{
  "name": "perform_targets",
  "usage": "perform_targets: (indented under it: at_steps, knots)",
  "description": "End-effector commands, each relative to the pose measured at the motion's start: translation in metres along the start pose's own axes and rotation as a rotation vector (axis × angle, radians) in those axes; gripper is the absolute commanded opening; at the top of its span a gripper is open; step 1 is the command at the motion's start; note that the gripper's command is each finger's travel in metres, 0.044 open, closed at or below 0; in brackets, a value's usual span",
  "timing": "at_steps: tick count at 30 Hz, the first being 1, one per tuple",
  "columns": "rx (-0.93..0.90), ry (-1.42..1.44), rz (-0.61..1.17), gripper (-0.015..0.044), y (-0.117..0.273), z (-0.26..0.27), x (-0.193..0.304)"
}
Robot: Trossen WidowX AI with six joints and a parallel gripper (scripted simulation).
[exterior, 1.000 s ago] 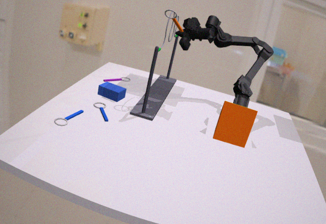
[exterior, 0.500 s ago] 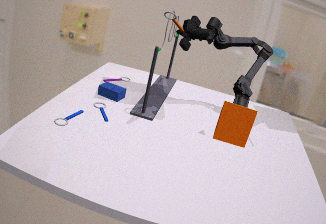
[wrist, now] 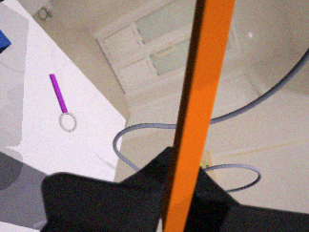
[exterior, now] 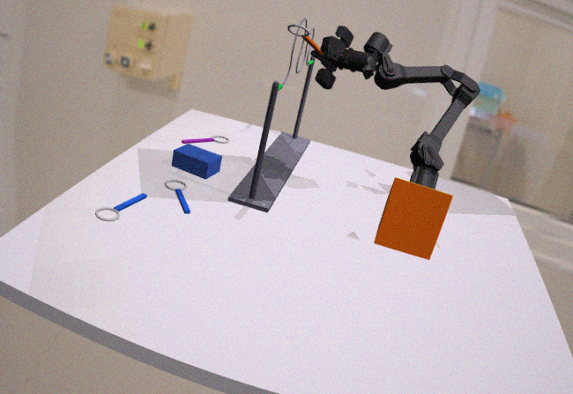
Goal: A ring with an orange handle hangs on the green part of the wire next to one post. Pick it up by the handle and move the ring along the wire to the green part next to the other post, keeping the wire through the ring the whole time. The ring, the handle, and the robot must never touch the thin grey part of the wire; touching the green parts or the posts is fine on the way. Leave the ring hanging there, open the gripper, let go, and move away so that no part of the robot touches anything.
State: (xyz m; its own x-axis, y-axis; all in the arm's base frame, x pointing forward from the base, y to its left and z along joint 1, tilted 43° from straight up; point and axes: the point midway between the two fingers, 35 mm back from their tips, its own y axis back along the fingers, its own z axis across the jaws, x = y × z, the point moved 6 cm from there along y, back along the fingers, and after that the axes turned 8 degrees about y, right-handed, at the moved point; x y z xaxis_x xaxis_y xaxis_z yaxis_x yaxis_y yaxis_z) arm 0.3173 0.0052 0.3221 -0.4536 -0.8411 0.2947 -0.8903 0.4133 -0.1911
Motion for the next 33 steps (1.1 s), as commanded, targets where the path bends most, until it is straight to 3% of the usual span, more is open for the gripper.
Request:
perform_targets:
  at_steps: [1, 33]
  knots:
    - [0.010, 0.036, -0.009, -0.0150, -0.0002, 0.0029, -0.0017]
    - [0.180, 0.339, -0.026, -0.0150, -0.0016, -0.0033, 0.0003]
